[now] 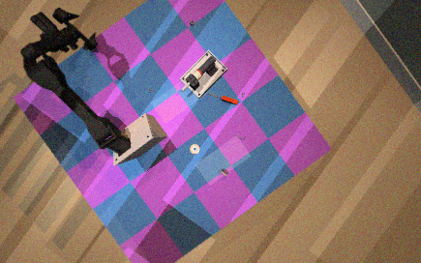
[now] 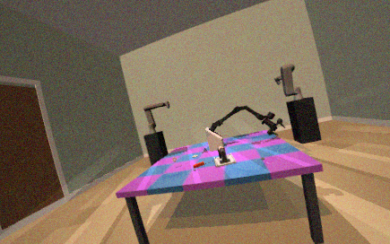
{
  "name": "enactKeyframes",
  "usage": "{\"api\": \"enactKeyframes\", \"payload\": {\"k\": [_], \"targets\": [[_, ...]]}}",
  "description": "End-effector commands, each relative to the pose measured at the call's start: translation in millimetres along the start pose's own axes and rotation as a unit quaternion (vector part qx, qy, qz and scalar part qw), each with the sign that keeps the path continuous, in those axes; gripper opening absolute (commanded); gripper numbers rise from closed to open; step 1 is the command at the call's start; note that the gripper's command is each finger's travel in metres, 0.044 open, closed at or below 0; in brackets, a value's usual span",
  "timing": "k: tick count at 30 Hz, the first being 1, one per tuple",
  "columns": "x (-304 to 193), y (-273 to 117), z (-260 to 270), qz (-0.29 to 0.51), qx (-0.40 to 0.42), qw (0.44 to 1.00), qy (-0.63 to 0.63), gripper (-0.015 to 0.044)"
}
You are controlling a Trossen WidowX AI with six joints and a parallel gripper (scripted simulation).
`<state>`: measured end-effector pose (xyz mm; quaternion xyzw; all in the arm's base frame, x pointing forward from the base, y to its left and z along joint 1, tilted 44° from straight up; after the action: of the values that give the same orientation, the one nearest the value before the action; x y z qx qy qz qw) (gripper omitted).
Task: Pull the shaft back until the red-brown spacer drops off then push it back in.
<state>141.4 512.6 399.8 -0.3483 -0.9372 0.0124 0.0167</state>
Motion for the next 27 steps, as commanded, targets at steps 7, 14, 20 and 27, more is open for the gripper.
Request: {"api": "enactKeyframes", "payload": {"k": [7,14,20,27], "targets": [[-135.4,53.0,65.2,0.053,0.104,0.986,0.120,0.0440],[-237.9,57.2,122.2,0.109,0.190,0.944,0.247,0.0440],[-318.2,37.7,171.1,0.186,0.248,0.879,0.362,0.0440],[-385.6,4.8,219.0,0.248,0.293,0.776,0.500,0.0440]]}}
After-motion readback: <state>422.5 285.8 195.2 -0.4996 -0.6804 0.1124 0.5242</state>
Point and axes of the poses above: the point midway between the two fingers, 35 mm back from their tips, its own y axis out along the fingers, its own z axis across the jaws, x = y × z, the point moved 3 cm from there along -y, back along the fingers, and after that the axes turned 9 degrees about y, right-handed, at the moved point
